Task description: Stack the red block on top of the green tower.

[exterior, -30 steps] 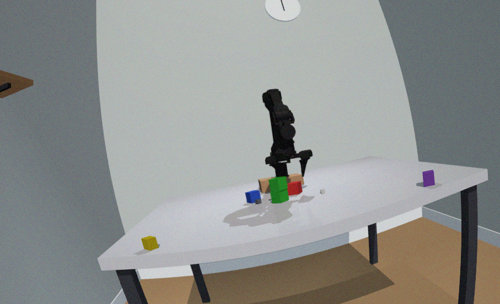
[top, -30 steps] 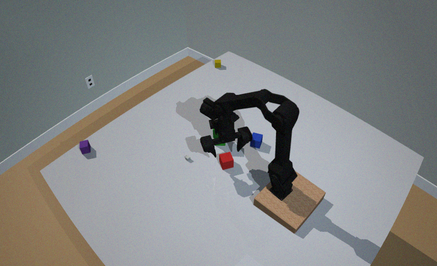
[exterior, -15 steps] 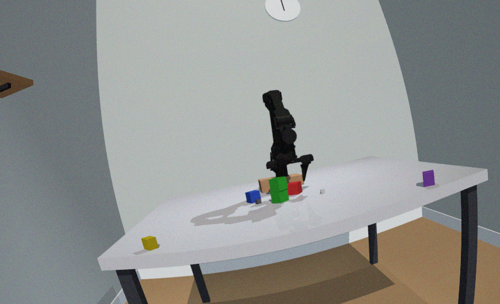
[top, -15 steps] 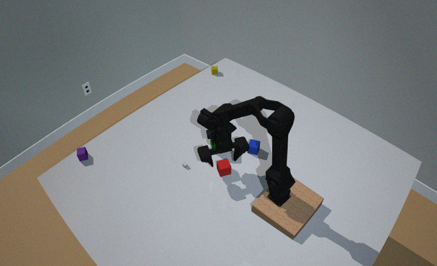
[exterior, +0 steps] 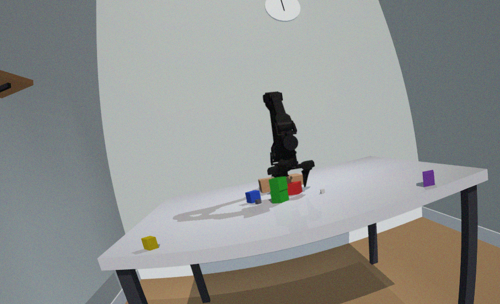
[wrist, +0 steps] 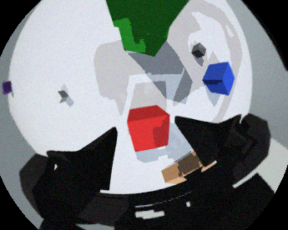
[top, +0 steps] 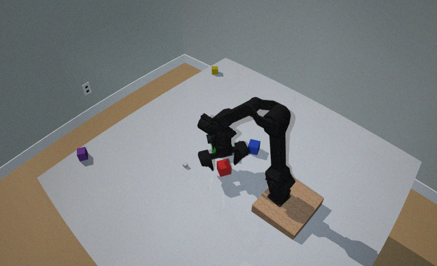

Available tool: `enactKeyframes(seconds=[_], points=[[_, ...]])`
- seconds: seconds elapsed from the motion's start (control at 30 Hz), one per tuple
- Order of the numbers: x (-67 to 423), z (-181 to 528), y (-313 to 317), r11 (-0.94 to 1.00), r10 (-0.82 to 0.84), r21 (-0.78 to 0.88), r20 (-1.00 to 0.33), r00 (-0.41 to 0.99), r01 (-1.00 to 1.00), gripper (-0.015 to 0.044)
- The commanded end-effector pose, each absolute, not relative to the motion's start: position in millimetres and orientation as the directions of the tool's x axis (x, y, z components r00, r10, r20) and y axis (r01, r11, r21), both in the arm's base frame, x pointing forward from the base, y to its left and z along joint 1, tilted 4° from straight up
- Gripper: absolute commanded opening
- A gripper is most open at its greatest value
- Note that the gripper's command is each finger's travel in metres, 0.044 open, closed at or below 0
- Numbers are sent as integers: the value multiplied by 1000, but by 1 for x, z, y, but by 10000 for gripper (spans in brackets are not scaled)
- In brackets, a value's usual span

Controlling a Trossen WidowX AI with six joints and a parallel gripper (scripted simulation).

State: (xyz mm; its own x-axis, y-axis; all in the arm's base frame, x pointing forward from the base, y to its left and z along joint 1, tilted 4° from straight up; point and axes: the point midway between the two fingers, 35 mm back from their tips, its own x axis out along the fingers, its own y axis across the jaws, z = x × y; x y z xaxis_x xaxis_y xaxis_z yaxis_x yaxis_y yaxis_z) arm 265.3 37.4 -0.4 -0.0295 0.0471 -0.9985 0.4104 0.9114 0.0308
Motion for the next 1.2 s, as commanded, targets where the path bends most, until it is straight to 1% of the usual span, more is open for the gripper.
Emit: enactKeyframes(seconds=[0.0, 0.67, 0.97, 1.17], points=[[263, -9, 38, 909, 52, 32, -998, -37, 415, 440], [262, -14, 39, 909, 52, 32, -998, -37, 415, 440], [262, -14, 39, 909, 52, 32, -998, -37, 415, 204], [262, -14, 39, 909, 52, 32, -998, -37, 415, 164]])
